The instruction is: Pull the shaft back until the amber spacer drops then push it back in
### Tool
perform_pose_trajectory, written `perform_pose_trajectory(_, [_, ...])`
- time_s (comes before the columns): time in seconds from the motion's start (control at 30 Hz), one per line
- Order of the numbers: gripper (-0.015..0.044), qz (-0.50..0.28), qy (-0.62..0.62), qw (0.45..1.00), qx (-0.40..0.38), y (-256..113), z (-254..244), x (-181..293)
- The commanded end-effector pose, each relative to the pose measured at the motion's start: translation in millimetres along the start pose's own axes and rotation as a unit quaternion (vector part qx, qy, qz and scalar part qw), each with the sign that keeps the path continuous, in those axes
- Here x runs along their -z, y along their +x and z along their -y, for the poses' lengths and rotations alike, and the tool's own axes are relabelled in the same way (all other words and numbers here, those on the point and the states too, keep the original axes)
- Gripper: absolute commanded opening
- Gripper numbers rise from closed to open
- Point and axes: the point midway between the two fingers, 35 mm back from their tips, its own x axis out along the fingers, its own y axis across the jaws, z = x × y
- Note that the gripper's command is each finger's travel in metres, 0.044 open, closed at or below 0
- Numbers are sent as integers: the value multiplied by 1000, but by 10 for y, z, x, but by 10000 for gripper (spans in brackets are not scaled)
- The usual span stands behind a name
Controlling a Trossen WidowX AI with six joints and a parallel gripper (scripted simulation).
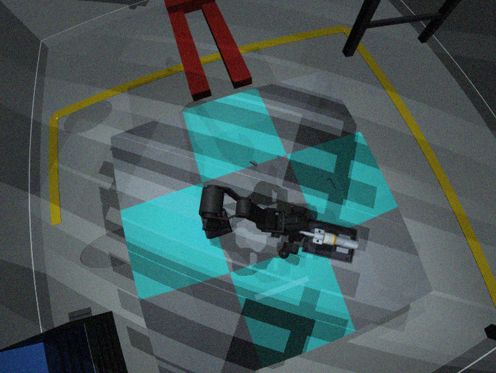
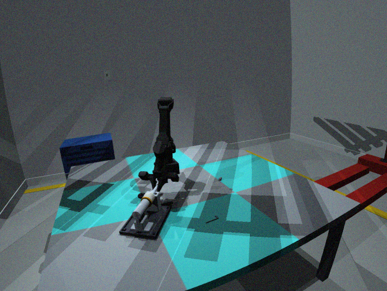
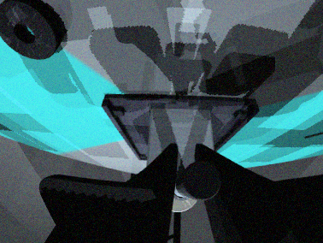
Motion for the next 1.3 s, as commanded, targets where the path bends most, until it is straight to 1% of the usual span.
perform_pose_trajectory(0.0, [0, 0, 2, 1000, 0, -8, 0, -11])
perform_pose_trajectory(1.27, [0, 0, 2, 1000, 0, -41, 0, -46])
